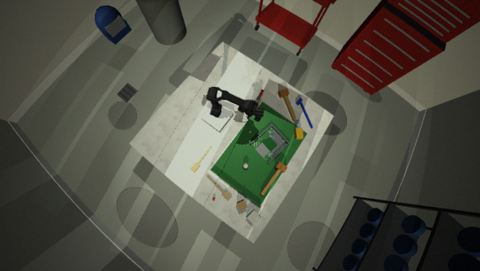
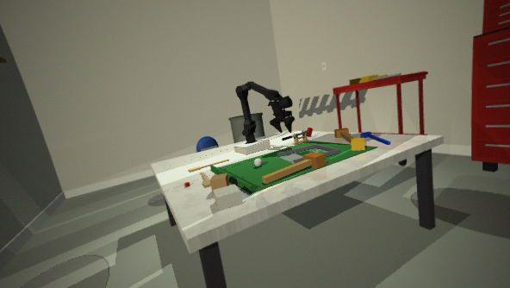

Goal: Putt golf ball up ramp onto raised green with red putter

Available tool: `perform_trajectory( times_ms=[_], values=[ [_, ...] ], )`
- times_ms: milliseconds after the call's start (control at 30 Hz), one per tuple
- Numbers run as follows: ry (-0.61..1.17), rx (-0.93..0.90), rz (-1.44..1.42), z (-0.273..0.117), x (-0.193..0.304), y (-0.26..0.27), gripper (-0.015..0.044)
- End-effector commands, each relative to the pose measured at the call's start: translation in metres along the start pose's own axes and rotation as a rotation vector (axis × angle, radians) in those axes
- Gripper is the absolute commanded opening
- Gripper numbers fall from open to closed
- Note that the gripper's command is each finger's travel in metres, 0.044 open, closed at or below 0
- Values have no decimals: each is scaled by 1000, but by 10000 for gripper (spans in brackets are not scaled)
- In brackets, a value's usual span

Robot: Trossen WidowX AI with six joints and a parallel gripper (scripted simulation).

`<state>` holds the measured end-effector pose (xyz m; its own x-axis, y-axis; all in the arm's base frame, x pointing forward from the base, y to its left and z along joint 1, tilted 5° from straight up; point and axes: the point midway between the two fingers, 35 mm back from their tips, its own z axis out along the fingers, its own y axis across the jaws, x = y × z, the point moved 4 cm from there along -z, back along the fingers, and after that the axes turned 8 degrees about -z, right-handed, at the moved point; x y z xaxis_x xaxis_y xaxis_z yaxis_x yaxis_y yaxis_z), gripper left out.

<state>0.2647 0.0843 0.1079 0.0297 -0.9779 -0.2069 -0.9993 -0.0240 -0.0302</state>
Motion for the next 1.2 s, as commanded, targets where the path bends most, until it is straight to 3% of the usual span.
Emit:
perform_trajectory(
  times_ms=[0, 1167],
  values=[
    [-12, -46, -70, 3, -4, 2, 440],
    [-11, -47, -70, 55, 9, 6, 440]
  ],
)
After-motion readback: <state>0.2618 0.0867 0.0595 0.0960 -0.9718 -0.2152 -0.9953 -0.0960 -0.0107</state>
